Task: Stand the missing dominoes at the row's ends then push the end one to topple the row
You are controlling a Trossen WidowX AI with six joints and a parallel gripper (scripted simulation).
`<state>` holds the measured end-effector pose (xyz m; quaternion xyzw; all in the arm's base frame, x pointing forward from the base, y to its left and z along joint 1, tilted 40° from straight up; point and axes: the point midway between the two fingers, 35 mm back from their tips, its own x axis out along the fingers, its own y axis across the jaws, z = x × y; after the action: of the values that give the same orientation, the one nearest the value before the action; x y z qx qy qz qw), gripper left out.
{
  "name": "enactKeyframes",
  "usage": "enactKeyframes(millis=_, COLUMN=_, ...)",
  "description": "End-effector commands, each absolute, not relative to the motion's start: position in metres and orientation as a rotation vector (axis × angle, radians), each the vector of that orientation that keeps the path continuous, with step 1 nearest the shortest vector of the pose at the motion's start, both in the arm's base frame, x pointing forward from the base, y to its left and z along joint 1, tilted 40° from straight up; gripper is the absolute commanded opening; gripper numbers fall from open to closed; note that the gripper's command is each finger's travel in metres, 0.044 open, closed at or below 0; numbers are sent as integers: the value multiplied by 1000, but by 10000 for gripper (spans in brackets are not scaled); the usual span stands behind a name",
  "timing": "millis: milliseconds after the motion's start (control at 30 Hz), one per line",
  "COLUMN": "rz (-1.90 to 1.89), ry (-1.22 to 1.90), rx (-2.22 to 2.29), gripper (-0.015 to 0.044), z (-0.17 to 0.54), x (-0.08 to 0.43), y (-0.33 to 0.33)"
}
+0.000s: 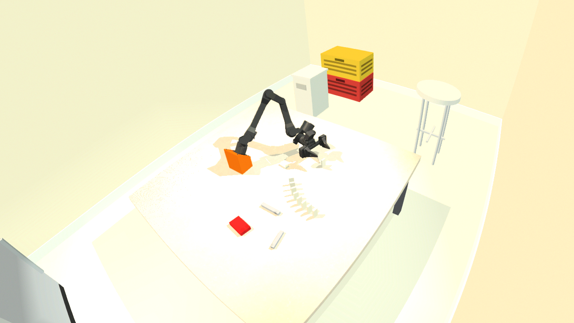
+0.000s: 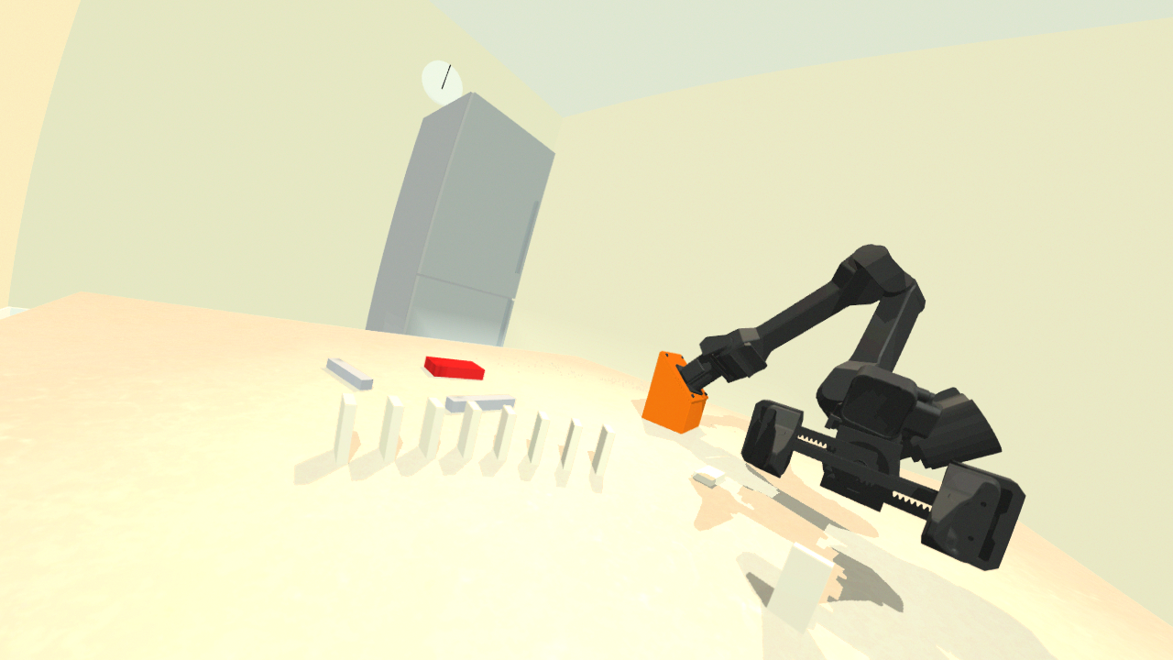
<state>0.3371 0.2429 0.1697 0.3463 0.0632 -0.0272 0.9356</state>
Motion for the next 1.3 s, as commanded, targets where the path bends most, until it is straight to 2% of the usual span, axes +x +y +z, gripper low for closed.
enactKeyframes(millis=0, rz=-38, ry=166, rx=676, gripper=440, z=169, x=344, y=247)
enactKeyframes(millis=233, rz=83, ry=478, rx=512, gripper=440, z=164, x=397, y=269)
enactKeyframes(millis=400, rz=174, ry=782, rx=393, gripper=440, z=150, x=413, y=266)
enactKeyframes(millis=633, rz=323, ry=1220, rx=371, gripper=440, z=150, x=402, y=243)
enactKeyframes(millis=833, rz=475, ry=1546, rx=535, gripper=440, z=185, x=376, y=220)
enactKeyframes(millis=1267, rz=512, ry=1607, rx=598, gripper=440, z=198, x=370, y=214)
